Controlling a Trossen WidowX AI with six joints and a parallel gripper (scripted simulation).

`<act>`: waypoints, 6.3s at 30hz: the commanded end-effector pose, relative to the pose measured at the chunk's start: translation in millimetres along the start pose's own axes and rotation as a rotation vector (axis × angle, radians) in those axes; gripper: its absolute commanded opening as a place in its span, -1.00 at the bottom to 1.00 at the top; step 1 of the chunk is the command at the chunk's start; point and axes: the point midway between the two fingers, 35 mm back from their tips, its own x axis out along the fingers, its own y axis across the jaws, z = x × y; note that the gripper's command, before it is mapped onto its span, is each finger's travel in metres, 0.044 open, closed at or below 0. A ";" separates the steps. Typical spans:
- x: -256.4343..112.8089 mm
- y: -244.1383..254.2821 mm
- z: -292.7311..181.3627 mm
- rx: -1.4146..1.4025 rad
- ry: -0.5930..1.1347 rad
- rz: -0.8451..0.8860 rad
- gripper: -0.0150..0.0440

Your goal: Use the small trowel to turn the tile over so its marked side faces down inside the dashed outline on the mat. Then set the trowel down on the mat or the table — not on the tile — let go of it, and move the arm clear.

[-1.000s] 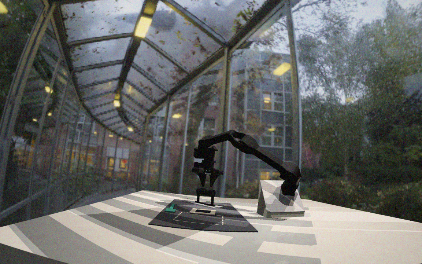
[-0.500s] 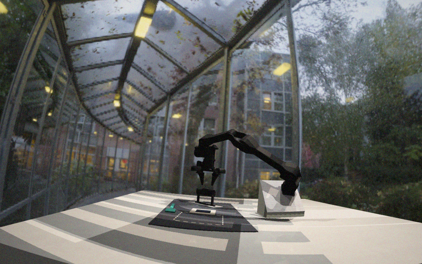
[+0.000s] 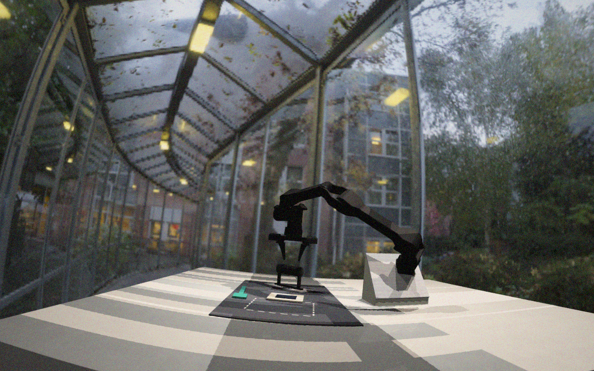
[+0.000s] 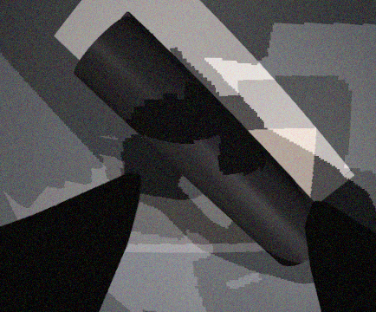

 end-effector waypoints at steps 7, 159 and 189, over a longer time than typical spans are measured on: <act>1.1 0.0 -0.5 0.325 -0.001 -0.005 0.42; 32.8 -40.2 20.9 -0.696 0.344 0.757 0.53; 56.1 -24.4 4.8 -0.835 0.331 0.820 0.53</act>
